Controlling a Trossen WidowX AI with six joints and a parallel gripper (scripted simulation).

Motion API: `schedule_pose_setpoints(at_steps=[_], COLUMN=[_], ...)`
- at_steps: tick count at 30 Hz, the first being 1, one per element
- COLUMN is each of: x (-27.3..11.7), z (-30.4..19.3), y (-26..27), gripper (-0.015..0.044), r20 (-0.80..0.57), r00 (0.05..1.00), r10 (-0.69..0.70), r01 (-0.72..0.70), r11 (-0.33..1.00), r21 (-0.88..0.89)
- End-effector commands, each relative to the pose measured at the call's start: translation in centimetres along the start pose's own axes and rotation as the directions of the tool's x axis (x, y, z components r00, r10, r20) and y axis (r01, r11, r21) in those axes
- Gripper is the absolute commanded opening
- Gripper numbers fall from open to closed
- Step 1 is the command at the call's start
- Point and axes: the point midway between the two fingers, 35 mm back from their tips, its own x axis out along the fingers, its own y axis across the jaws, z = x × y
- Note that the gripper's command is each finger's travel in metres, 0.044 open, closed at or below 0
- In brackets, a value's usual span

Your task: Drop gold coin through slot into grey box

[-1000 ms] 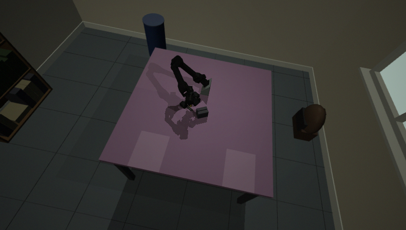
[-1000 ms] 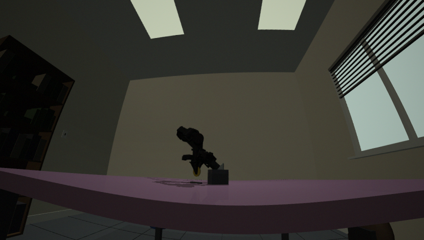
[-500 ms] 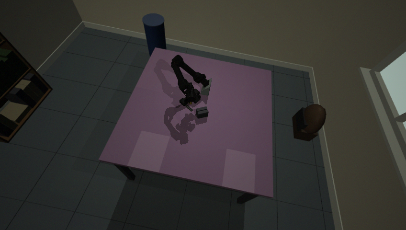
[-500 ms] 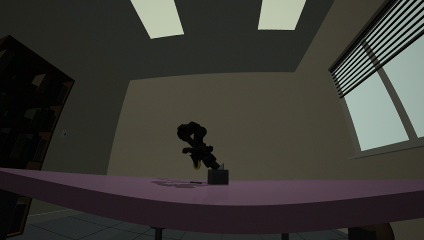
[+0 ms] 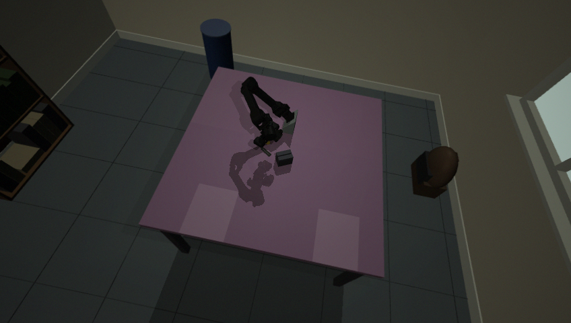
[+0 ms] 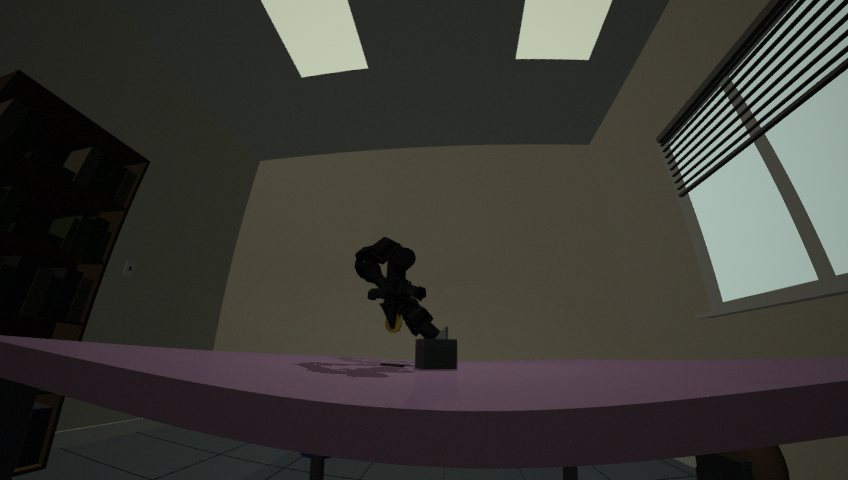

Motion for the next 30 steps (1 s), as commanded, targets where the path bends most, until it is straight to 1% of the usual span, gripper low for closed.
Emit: schedule_pose_setpoints(at_steps=[1,6,11,21,24,30], x=[-0.16,-0.19,-0.22,-0.27,-0.27,-0.27], z=[-0.04,-0.07,-0.11,-0.18,-0.19,-0.19], y=[-0.05,-0.03,-0.01,0.02,0.02,0.02], gripper=[0.0,0.0,0.0,0.0,0.0,0.0], r20=[0.004,0.004,0.004,0.004,0.004,0.004], r00=[1.0,1.0,1.0,1.0,1.0,1.0], r10=[0.002,0.002,0.002,0.002,0.002,0.002], r01=[-0.001,0.0,0.001,0.002,0.002,0.002], r11=[0.99,0.952,0.886,0.677,0.638,0.638], r21=[-0.138,-0.306,-0.465,-0.736,-0.77,-0.77])
